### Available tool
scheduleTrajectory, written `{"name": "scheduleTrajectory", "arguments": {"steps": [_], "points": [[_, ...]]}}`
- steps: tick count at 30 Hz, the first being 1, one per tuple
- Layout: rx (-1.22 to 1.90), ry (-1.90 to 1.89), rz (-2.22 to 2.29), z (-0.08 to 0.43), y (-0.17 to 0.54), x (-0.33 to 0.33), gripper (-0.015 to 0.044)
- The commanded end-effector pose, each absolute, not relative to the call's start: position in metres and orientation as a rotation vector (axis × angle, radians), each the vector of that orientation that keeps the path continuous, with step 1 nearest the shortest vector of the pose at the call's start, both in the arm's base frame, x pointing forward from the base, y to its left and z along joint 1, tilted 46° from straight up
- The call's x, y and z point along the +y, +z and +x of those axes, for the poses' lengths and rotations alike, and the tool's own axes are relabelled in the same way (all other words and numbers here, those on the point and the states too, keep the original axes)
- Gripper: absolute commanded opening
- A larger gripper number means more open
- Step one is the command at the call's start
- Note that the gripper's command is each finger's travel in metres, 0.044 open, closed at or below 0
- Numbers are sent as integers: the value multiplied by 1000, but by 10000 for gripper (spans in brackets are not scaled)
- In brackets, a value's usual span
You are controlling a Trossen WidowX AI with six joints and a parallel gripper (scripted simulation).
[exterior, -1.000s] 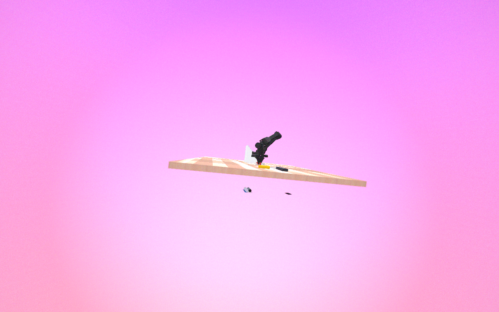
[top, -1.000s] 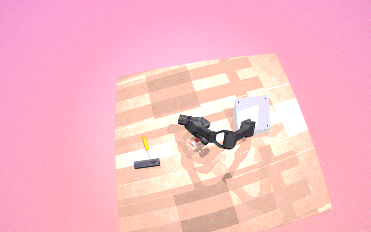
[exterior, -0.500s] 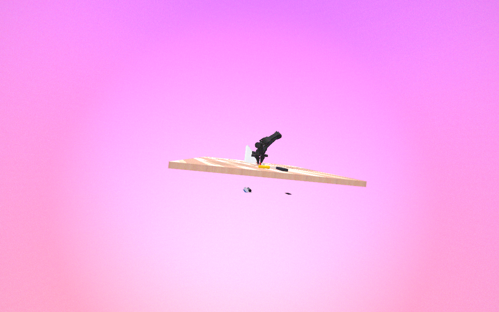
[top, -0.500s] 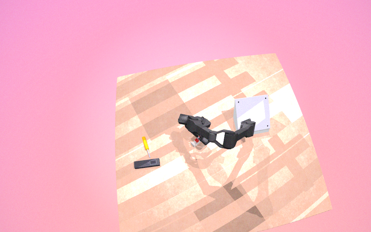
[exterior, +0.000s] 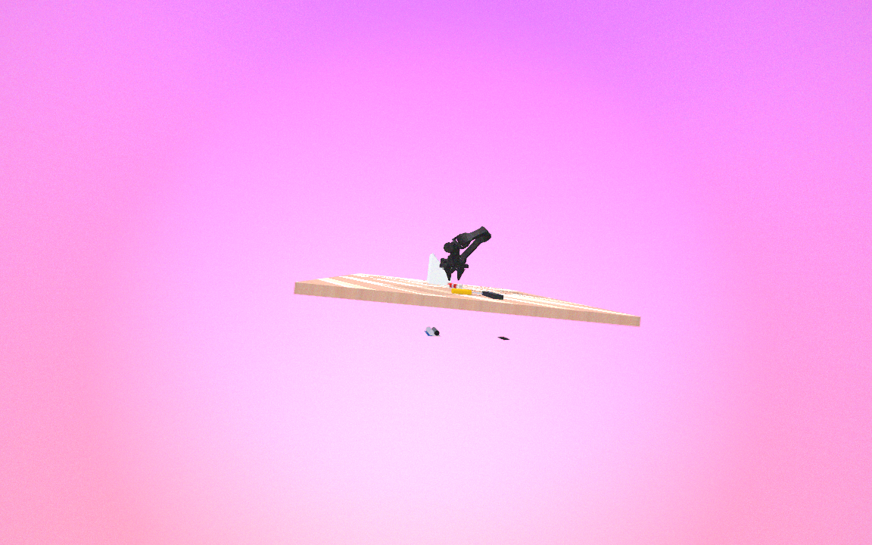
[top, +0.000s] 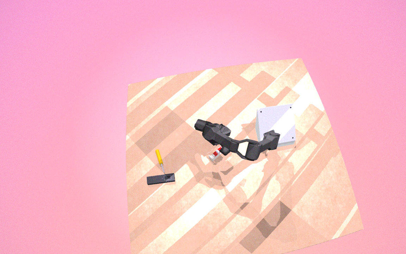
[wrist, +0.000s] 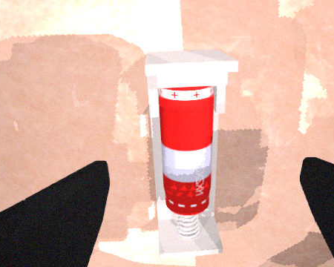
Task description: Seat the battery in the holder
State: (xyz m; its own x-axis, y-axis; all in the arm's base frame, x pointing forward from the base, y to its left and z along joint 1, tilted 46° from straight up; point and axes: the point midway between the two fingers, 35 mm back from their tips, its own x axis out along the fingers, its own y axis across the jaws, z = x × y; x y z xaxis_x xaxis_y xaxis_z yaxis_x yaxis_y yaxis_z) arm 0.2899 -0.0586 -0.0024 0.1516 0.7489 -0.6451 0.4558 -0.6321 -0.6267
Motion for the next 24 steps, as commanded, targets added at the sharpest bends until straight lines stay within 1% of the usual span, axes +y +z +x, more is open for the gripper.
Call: {"name": "scheduleTrajectory", "arguments": {"steps": [1,5,24], "points": [[-1159,1466,-2181,289,20,-82,440],[-1153,1467,-2174,281,33,-94,440],[-1153,1467,-2174,281,33,-94,440]]}}
